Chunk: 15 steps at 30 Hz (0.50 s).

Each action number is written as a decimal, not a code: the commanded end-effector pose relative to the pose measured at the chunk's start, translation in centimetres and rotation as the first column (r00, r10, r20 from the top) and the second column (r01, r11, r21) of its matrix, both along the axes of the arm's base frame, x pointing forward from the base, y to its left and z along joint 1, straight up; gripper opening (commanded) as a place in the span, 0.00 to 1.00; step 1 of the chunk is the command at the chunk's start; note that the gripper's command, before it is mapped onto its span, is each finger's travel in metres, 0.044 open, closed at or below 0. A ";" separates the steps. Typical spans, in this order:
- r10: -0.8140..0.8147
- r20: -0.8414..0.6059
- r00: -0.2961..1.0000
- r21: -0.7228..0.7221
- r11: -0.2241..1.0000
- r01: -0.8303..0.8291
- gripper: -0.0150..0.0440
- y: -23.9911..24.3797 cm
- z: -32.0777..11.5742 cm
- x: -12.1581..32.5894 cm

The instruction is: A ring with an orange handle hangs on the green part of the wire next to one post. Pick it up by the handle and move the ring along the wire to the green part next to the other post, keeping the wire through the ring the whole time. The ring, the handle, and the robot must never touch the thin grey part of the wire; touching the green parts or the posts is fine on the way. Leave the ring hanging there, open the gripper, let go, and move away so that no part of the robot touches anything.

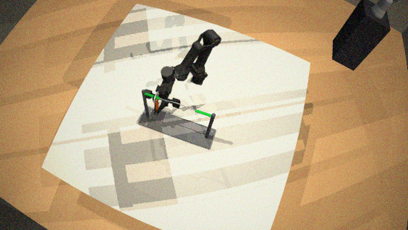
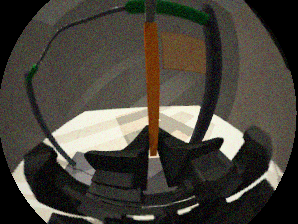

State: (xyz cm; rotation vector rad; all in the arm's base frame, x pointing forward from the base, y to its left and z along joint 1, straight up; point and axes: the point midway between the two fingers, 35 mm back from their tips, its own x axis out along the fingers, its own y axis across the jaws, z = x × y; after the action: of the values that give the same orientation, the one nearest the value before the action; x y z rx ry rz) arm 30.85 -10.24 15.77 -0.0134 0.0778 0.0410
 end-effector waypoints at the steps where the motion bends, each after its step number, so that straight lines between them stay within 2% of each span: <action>1: -0.003 0.003 1.000 0.003 1.000 0.003 0.00 -0.1 0.2 0.1; 15: -0.001 0.002 1.000 0.003 1.000 0.001 0.00 0.7 0.2 0.1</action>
State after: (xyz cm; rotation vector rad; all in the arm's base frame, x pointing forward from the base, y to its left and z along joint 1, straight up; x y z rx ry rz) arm 30.98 -9.86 15.88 -0.0147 0.0774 0.0417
